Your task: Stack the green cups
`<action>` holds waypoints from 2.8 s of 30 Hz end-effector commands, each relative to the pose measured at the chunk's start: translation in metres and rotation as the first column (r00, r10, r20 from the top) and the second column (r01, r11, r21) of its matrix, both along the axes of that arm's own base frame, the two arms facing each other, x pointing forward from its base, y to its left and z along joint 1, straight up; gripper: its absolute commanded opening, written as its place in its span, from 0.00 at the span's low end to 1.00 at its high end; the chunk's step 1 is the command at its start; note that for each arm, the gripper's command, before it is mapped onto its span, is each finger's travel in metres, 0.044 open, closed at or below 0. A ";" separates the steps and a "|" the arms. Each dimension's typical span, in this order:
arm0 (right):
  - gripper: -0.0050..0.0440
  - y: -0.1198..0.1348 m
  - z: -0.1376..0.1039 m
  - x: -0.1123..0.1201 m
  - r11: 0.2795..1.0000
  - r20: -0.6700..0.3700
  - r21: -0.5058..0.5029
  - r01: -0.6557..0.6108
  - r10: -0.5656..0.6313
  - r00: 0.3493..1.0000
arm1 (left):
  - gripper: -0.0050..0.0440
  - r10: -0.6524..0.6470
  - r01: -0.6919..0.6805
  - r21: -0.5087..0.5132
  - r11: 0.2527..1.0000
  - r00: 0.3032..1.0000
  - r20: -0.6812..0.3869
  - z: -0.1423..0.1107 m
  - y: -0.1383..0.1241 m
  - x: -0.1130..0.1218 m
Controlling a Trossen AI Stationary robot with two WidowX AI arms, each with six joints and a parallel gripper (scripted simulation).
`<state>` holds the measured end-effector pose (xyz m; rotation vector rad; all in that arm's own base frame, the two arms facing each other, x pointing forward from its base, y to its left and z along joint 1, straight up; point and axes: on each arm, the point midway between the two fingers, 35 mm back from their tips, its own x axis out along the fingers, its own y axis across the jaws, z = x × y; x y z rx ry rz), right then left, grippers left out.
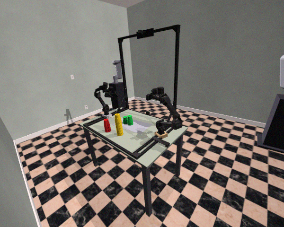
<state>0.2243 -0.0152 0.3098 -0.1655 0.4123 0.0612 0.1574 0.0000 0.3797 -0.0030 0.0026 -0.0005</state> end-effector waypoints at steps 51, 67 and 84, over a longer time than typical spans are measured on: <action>1.00 -0.140 -0.220 0.024 0.621 -0.111 0.760 -0.190 0.413 0.904 | 0.64 0.021 -0.021 -0.003 1.000 0.999 -0.049 -0.002 0.003 0.016; 1.00 -0.140 -0.220 0.024 0.621 -0.111 0.760 -0.190 0.413 0.904 | 1.00 0.134 -0.154 -0.028 0.988 0.922 -0.364 -0.036 0.036 0.116; 1.00 -0.140 -0.220 0.024 0.621 -0.111 0.760 -0.190 0.413 0.904 | 1.00 0.198 -0.336 -0.046 0.941 0.656 -0.728 -0.145 0.114 0.238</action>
